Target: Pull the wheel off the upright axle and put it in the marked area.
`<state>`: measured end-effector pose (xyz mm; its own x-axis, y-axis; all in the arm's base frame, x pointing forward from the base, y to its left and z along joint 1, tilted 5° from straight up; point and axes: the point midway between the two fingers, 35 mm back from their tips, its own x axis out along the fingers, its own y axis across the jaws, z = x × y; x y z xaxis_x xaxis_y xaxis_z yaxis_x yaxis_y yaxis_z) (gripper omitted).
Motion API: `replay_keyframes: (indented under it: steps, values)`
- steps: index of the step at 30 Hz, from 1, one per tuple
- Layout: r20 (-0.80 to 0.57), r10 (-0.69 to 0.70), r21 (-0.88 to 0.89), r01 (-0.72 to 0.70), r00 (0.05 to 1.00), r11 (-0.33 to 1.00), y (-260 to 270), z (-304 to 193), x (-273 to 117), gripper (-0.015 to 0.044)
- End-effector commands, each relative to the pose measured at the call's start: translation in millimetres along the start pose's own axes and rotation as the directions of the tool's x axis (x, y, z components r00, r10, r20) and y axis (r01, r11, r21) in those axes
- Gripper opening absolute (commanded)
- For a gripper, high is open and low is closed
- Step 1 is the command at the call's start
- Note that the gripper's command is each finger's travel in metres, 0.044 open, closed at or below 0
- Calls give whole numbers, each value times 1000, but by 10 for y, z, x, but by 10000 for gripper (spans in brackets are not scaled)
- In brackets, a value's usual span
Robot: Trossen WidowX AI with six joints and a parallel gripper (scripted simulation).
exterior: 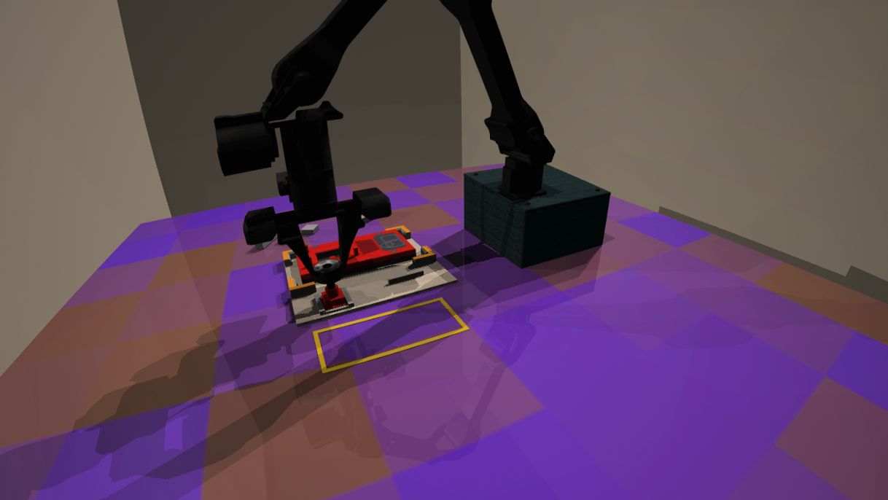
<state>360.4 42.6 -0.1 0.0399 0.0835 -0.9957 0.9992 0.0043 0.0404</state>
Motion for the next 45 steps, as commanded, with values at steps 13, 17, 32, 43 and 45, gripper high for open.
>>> replay_keyframes:
  steps: [13, 17, 32, 43, 45]
  values:
    - [2, 9, -1, -9, 1000, 1000, 11, 0, -98, 0]
    - [2, 8, -1, -8, 1000, 1000, 10, 0, -111, 0]
    - [3, 8, 0, -8, 1000, 1000, 8, 0, -159, 0]
    - [3, 7, 0, -7, 1000, 1000, 7, -2, -336, 0]
    - [3, 7, 0, -7, 1000, 1000, -6, -1, -444, 0]
